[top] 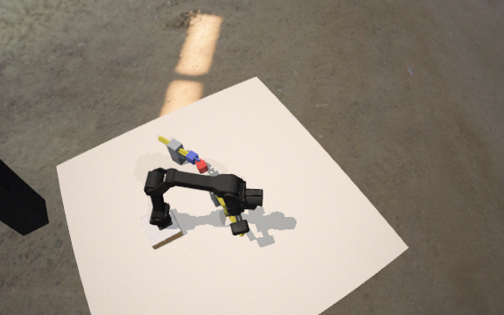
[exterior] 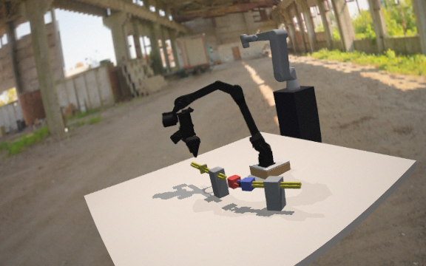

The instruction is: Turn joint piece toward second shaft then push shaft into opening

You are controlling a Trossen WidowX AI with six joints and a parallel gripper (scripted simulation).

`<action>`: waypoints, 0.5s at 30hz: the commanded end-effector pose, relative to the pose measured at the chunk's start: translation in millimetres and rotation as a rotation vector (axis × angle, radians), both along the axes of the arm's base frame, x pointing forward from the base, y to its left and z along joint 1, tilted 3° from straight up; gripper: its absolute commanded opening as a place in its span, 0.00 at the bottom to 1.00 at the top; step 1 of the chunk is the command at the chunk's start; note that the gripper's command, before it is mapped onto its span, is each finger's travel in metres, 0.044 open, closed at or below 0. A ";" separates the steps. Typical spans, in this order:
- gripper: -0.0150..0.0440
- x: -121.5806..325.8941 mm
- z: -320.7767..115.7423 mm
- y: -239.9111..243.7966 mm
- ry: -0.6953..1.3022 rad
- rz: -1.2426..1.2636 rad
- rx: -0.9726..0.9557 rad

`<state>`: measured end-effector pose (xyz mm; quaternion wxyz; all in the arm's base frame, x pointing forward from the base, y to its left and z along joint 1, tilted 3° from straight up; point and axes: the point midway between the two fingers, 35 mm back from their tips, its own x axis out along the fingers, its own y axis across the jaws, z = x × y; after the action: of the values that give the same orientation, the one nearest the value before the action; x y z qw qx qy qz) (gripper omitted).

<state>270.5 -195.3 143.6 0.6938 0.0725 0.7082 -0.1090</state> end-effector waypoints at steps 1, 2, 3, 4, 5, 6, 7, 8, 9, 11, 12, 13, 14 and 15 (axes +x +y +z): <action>1.00 -0.5 -6.3 -1.5 -0.004 -0.123 -0.006; 1.00 -0.5 -7.9 -1.8 -0.006 -0.158 -0.007; 1.00 -0.4 -9.5 -2.0 -0.008 -0.193 -0.008; 1.00 -0.4 -11.1 -2.2 -0.010 -0.227 -0.009; 1.00 -0.5 -12.7 -2.4 -0.012 -0.262 -0.010; 1.00 -0.5 -14.2 -2.6 -0.014 -0.296 -0.010; 1.00 -0.5 -15.8 -2.7 -0.016 -0.331 -0.011; 1.00 -0.5 -17.4 -2.9 -0.018 -0.365 -0.012; 1.00 -0.5 -19.0 -3.0 -0.020 -0.400 -0.013; 1.00 -0.6 -22.2 -3.3 -0.024 -0.469 -0.014; 1.00 -0.6 -23.8 -3.5 -0.027 -0.503 -0.015; 1.00 -0.7 -25.3 -3.6 -0.029 -0.538 -0.016; 1.00 -0.8 -26.9 -3.8 -0.031 -0.573 -0.016; 1.00 -0.9 -28.5 -3.9 -0.033 -0.607 -0.017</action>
<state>270.1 -198.7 119.9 0.6536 0.2468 0.6558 -0.2862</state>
